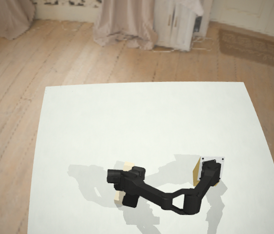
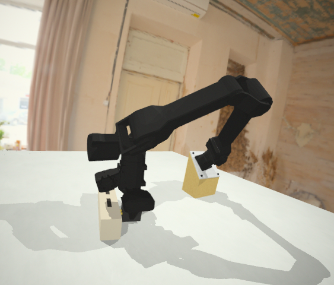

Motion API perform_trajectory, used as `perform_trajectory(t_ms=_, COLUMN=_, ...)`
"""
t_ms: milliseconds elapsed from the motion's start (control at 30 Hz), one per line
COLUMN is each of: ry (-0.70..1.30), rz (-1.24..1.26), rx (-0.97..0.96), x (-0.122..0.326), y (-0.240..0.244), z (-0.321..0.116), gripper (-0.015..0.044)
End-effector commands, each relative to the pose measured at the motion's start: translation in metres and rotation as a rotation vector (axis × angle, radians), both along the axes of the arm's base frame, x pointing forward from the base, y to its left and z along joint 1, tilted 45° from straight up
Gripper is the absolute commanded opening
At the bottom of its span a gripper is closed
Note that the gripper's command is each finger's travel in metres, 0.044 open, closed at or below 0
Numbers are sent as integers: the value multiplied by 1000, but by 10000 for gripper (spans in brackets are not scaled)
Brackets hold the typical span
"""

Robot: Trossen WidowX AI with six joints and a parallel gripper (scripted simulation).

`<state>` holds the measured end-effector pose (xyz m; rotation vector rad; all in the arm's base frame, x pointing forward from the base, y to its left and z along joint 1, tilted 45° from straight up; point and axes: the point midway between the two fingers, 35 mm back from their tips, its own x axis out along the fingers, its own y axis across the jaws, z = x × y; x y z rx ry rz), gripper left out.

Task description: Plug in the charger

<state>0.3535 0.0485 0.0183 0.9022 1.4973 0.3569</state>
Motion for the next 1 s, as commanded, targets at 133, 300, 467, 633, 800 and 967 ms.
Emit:
perform_trajectory(t_ms=133, ry=-10, rz=2, rx=2, x=4, y=-1, z=2, gripper=0)
perform_trajectory(t_ms=300, ry=-10, rz=2, rx=2, x=5, y=-1, z=2, gripper=0)
perform_trajectory(t_ms=467, ry=-10, rz=2, rx=2, x=6, y=-1, z=2, gripper=0)
perform_trajectory(t_ms=633, ry=-10, rz=2, rx=2, x=7, y=-2, z=2, gripper=0)
perform_trajectory(t_ms=800, ry=-10, rz=2, rx=2, x=7, y=-2, z=2, gripper=0)
perform_trajectory(t_ms=967, ry=-10, rz=2, rx=2, x=7, y=-2, z=2, gripper=0)
